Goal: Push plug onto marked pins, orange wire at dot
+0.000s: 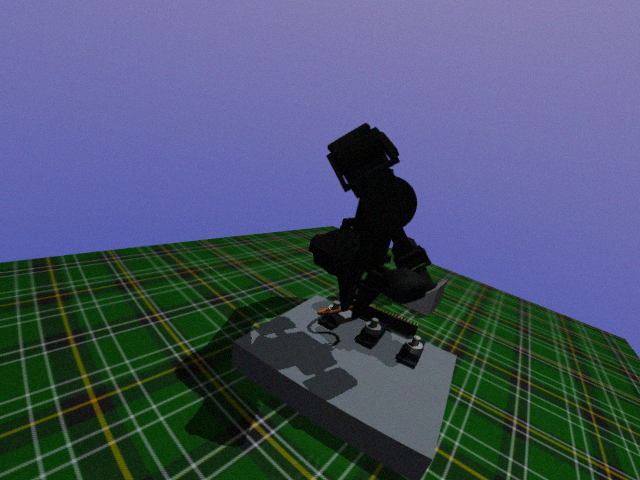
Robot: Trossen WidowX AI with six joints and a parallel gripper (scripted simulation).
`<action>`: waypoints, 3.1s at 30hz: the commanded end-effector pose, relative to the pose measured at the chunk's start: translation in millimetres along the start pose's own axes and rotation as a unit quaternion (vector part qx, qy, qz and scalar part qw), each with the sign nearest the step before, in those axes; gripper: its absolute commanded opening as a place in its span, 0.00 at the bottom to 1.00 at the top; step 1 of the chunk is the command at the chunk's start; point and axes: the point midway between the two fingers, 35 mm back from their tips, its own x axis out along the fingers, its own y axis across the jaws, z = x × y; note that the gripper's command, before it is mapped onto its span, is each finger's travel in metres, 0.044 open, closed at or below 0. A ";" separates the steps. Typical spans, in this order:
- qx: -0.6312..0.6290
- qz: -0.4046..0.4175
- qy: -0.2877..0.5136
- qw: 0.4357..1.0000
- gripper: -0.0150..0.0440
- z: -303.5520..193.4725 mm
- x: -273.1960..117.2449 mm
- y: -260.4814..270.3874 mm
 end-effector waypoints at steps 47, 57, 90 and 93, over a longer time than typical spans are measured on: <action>-0.145 0.000 0.015 0.989 0.25 -155.0 -14.4 -79.3; -0.168 -0.001 0.016 0.986 0.25 -182.2 -5.5 -91.2; -0.167 -0.001 0.015 0.986 0.25 -150.4 29.7 -80.0; -0.166 -0.001 0.015 0.986 0.25 -148.5 29.8 -79.6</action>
